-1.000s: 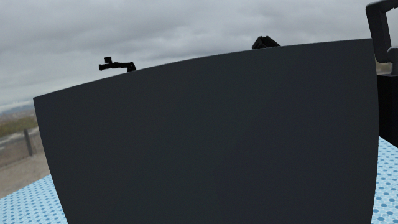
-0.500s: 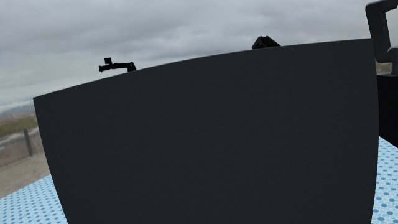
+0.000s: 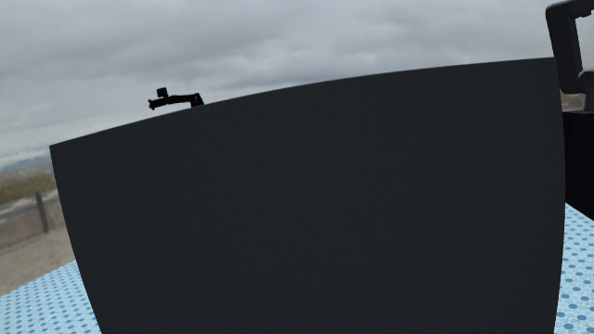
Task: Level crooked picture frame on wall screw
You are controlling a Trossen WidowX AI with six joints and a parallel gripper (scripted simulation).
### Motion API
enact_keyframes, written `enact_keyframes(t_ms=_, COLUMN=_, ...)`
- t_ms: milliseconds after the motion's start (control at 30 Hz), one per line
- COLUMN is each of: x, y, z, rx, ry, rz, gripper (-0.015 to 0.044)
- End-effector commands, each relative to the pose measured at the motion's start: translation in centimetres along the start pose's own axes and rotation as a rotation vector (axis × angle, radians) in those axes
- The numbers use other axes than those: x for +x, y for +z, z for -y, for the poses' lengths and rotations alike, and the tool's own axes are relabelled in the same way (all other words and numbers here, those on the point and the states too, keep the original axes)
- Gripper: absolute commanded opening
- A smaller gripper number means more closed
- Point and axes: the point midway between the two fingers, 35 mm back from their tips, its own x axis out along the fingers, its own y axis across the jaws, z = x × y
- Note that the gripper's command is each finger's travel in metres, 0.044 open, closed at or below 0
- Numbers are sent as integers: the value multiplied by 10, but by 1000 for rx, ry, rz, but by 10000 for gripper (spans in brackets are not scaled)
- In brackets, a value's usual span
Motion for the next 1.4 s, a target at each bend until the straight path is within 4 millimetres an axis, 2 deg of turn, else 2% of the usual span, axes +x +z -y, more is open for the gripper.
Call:
enact_keyframes(t_ms=0, x=-26, y=8, z=9, rx=46, ry=-11, rz=8, gripper=260)
enact_keyframes(t_ms=67, x=-33, y=11, z=11, rx=60, ry=-11, rz=8, gripper=260)
enact_keyframes(t_ms=167, x=-34, y=11, z=12, rx=62, ry=-11, rz=8, gripper=260)
enact_keyframes(t_ms=200, x=-28, y=7, z=6, rx=45, ry=-2, rz=3, gripper=260)
enact_keyframes(t_ms=267, x=-29, y=8, z=-3, rx=47, ry=-4, rz=4, gripper=260)
enact_keyframes(t_ms=467, x=-44, y=11, z=-41, rx=56, ry=-12, rz=10, gripper=260)
enact_keyframes(t_ms=533, x=-49, y=11, z=-49, rx=59, ry=-14, rz=12, gripper=260)
enact_keyframes(t_ms=1367, x=-50, y=11, z=-49, rx=59, ry=-14, rz=12, gripper=260)
